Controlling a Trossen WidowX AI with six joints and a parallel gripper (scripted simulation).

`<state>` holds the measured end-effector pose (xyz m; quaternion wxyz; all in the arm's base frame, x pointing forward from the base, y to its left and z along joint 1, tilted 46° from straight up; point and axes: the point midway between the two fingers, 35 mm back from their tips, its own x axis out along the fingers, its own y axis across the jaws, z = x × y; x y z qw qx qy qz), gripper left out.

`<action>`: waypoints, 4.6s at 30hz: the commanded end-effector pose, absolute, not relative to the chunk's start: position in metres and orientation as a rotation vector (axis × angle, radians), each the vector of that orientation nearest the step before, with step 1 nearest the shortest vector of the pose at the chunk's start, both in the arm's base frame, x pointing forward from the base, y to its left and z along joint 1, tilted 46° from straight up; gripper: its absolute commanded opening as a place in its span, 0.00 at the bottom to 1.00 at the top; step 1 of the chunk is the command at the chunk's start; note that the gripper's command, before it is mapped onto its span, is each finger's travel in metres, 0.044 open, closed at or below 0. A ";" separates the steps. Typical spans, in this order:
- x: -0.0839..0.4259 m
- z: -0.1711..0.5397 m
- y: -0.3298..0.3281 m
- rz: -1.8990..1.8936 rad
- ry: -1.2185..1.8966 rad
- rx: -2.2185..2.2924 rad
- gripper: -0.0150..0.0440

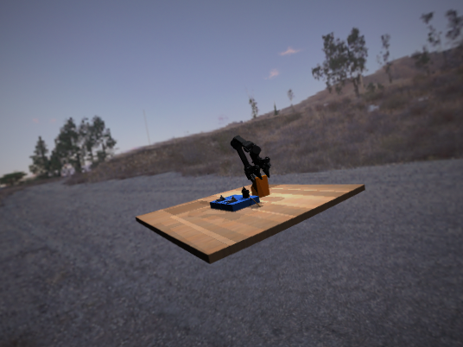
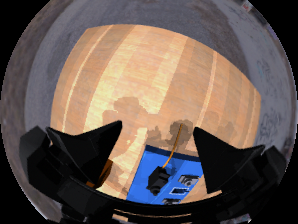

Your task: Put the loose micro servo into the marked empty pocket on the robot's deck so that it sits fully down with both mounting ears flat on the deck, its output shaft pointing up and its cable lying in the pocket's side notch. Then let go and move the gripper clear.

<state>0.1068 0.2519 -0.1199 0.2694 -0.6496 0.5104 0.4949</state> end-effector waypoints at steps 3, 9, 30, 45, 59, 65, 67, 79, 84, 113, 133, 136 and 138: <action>0.135 -0.102 0.220 1.114 1.486 -1.758 1.00; 0.165 -0.077 0.183 0.862 1.589 -1.757 1.00; 0.196 -0.065 0.122 0.600 1.674 -1.756 1.00; 0.198 -0.078 0.108 0.599 1.674 -1.756 1.00; 0.198 -0.078 0.108 0.599 1.674 -1.756 0.48; 0.197 -0.076 0.110 0.599 1.674 -1.756 0.34; 0.197 -0.072 0.114 0.599 1.674 -1.756 0.25; 0.195 -0.054 0.126 0.600 1.674 -1.756 0.25; 0.206 -0.057 0.131 0.599 1.674 -1.756 0.25; 0.233 0.009 0.067 0.594 1.677 -1.761 0.25; 0.233 0.010 0.067 0.100 1.640 -1.351 0.25; 0.233 0.010 0.067 0.016 1.623 -1.274 0.25; 0.233 0.010 0.067 -0.039 1.610 -1.222 0.25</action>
